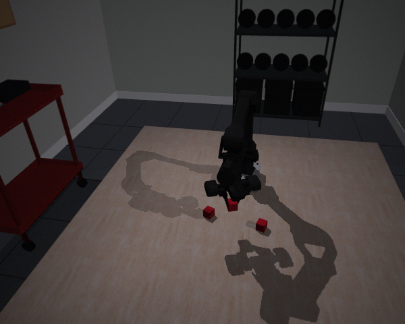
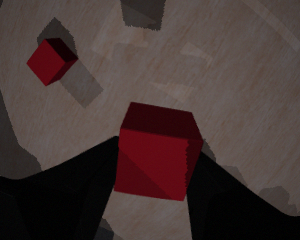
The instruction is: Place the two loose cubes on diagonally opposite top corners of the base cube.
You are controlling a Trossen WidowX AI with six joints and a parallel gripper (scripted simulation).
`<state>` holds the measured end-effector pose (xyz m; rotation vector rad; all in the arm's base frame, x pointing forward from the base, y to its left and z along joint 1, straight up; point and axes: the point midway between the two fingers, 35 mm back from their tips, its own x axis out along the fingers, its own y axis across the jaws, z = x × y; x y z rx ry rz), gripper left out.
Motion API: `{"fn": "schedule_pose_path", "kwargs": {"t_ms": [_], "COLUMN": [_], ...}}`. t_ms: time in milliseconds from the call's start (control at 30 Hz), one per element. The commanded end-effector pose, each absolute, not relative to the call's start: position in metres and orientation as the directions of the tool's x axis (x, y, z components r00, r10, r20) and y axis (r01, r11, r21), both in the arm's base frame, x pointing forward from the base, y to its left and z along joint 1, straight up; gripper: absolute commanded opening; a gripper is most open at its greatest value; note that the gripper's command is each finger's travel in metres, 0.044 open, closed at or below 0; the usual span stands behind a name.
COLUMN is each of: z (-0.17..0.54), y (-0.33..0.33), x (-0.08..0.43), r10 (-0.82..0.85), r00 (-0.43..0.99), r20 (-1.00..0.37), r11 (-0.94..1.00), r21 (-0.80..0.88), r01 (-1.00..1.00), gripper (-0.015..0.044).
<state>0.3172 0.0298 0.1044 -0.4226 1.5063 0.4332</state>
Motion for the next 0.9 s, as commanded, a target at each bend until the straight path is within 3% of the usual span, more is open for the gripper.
{"fn": "schedule_pose_path", "kwargs": {"t_ms": [0,867], "z": [0.102,0.077], "y": [0.040,0.110], "x": [0.314,0.299], "r10": [0.012,0.016], "r00": [0.007,-0.004], "r20": [-1.000,-1.000], "r11": [0.842,0.777], "r21": [0.006,0.015], "r01": [-0.540,-0.629], "gripper": [0.0105,0.0105]}}
